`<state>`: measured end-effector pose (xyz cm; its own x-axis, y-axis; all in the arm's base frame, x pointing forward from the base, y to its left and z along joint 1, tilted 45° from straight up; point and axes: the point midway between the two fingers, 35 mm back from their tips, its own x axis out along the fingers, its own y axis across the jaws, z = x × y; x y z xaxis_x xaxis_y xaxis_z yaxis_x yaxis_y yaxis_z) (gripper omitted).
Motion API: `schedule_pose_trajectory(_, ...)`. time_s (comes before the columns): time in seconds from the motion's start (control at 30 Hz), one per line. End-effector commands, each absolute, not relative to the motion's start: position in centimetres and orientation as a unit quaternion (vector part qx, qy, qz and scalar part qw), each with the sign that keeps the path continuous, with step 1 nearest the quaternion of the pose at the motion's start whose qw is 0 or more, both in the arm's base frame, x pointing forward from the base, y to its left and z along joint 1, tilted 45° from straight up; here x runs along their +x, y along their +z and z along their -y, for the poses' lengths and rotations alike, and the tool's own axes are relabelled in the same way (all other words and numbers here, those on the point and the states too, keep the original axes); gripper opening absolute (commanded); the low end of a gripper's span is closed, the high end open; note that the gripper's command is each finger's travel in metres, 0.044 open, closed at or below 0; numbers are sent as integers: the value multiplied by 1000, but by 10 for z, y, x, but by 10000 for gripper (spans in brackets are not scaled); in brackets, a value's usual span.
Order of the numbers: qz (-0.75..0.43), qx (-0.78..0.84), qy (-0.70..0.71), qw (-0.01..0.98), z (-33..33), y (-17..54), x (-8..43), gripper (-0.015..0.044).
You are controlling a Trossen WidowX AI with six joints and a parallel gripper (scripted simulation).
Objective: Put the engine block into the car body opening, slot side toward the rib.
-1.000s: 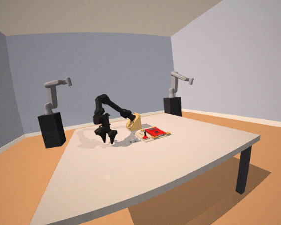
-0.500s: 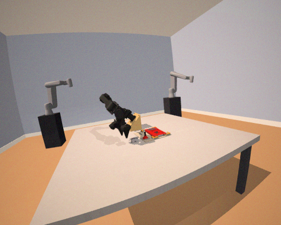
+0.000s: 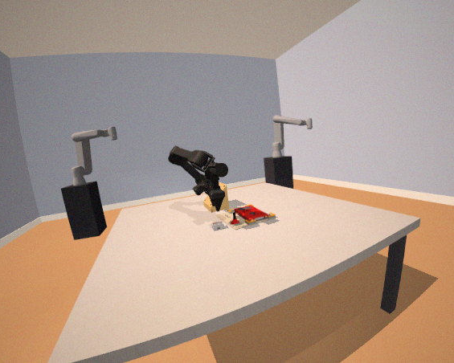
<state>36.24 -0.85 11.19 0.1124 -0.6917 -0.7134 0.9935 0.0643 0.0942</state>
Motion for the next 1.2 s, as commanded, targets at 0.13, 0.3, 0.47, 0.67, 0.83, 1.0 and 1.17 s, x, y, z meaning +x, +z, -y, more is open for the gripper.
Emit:
schedule_pose_trajectory(0.13,-243,303,-619,683,36,87,369,440)
schedule_pose_trajectory(0.3,-243,303,-619,683,41,82,369,440)
schedule_pose_trajectory(0.47,-243,303,-619,683,48,74,370,440)
schedule_pose_trajectory(0.67,-243,303,-619,683,54,68,371,440)
schedule_pose_trajectory(0.83,-243,302,-619,683,59,62,372,440)
schedule_pose_trajectory(1.0,-242,302,-619,683,65,57,373,440)
schedule_pose_trajectory(1.17,-242,302,-619,683,66,55,373,387)
